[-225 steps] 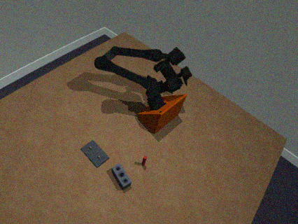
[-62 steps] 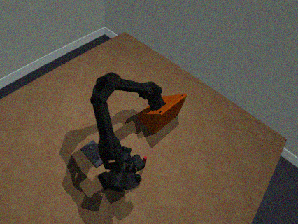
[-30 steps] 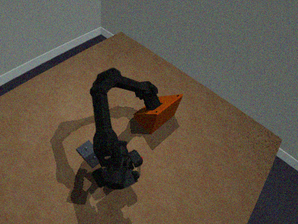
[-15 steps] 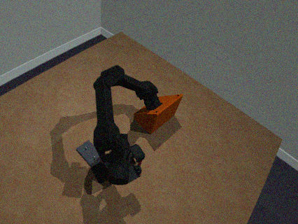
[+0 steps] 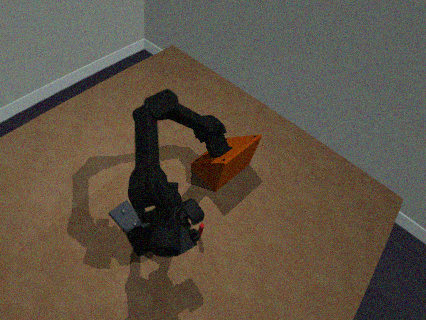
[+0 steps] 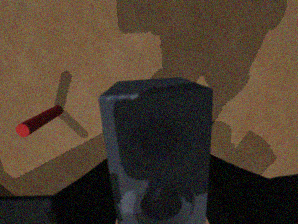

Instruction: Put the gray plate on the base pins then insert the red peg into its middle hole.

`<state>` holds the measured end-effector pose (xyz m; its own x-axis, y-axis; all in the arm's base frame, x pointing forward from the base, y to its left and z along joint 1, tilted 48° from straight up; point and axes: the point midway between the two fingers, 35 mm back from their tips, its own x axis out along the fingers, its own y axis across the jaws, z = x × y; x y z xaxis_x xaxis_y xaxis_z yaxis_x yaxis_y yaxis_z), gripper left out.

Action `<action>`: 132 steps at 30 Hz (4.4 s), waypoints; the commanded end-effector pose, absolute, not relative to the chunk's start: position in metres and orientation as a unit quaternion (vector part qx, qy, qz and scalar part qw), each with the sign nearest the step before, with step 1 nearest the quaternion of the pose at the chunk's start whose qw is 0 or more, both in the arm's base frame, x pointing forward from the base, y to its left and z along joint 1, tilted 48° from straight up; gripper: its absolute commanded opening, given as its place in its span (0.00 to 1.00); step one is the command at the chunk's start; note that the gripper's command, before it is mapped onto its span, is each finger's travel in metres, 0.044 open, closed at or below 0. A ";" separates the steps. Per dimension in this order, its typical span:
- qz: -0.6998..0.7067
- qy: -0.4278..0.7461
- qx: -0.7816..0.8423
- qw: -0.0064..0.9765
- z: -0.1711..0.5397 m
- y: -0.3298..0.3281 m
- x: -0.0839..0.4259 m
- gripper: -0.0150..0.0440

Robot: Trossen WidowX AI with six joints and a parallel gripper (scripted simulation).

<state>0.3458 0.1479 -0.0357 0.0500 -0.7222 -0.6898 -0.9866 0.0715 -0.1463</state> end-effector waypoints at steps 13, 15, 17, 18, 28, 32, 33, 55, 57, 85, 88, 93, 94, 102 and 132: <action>0.227 0.650 -0.658 0.305 -0.016 0.100 0.361 0.25; 0.229 0.649 -0.659 0.303 -0.013 0.094 0.362 0.25; 0.231 0.648 -0.660 0.300 -0.011 0.088 0.363 0.25; 0.233 0.648 -0.661 0.299 -0.010 0.085 0.364 0.25; 0.242 0.644 -0.666 0.287 0.002 0.055 0.367 0.25; 0.246 0.642 -0.669 0.282 0.007 0.042 0.367 0.25; 0.247 0.642 -0.669 0.281 0.008 0.039 0.367 0.25; 0.259 0.639 -0.679 0.253 0.029 -0.017 0.360 0.25; 0.259 0.639 -0.679 0.253 0.029 -0.017 0.360 0.25; 0.258 0.639 -0.679 0.253 0.019 -0.030 0.361 0.25; 0.258 0.639 -0.679 0.253 0.019 -0.030 0.361 0.25; 0.258 0.639 -0.679 0.253 0.015 -0.034 0.362 0.25; 0.258 0.639 -0.679 0.253 0.014 -0.035 0.362 0.25; 0.258 0.639 -0.679 0.253 0.005 -0.045 0.362 0.25; 0.258 0.639 -0.677 0.257 0.005 -0.045 0.363 1.00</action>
<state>0.3630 -0.0446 0.0049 0.0499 -0.7334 -0.6780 -0.9985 -0.0531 -0.0160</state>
